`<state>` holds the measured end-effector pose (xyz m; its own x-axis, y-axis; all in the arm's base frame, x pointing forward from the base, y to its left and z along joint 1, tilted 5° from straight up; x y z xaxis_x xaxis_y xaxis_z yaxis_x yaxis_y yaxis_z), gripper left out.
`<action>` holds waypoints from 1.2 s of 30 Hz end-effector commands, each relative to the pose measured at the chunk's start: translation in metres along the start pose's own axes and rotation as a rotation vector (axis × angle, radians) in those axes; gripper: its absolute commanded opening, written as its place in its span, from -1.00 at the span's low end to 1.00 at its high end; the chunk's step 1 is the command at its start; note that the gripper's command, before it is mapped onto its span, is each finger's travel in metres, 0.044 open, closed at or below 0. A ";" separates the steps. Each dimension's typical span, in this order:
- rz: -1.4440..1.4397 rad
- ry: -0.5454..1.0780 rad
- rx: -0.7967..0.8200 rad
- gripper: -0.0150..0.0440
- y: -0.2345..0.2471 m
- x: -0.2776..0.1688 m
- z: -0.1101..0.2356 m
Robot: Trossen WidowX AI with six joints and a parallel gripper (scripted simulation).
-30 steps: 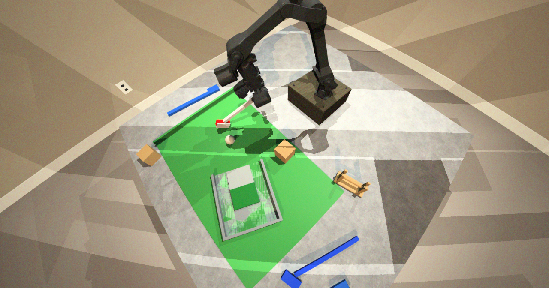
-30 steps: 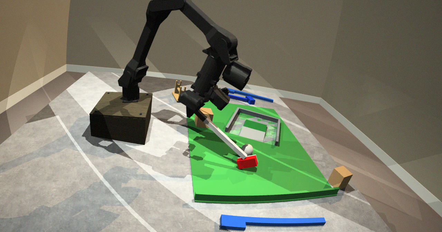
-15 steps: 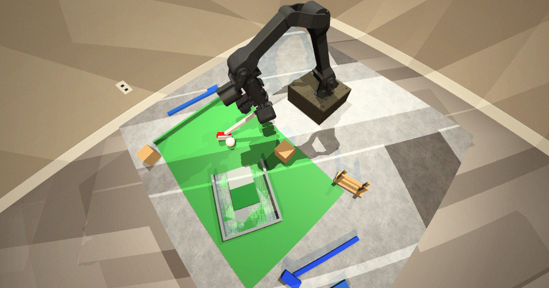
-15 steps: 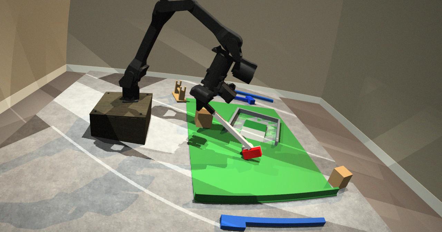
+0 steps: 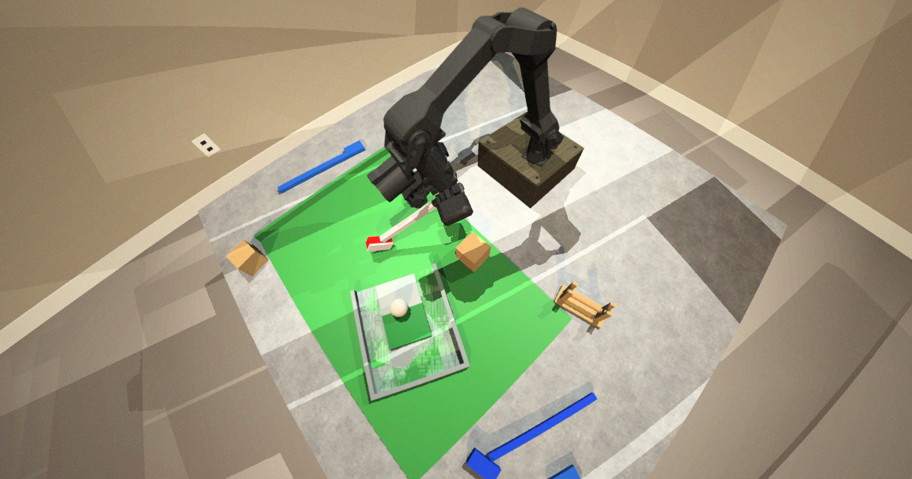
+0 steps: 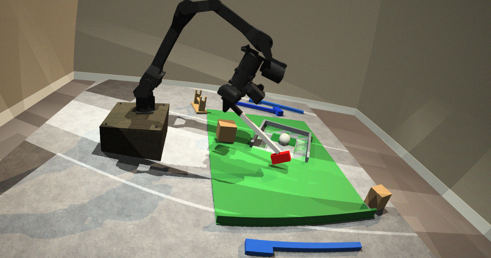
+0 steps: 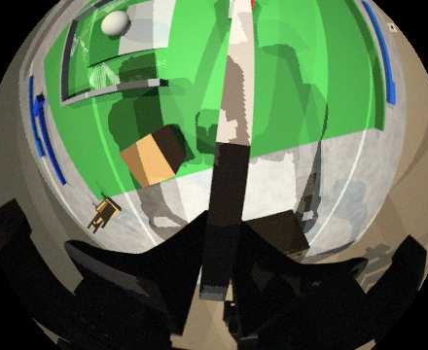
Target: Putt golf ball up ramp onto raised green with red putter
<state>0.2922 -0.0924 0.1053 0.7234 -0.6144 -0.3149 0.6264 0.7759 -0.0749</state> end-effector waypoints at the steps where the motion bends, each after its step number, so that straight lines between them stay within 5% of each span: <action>1: -0.003 -0.018 0.011 -0.49 0.002 -0.005 0.026; 6: -0.003 -0.018 0.011 -0.49 0.001 -0.012 0.045; 36: 0.002 -0.014 0.005 -0.49 0.000 -0.009 0.036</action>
<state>0.2959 -0.0914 0.1424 0.7277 -0.6149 -0.3039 0.6264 0.7763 -0.0707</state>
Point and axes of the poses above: the point midway between the two fingers, 35 mm back from their tips, its own z axis back along the fingers, its own y axis across the jaws, x = y × z, the point moved 5 cm from there along z, back along the fingers, and after that the axes turned 4 degrees about -z, right-handed, at the moved point
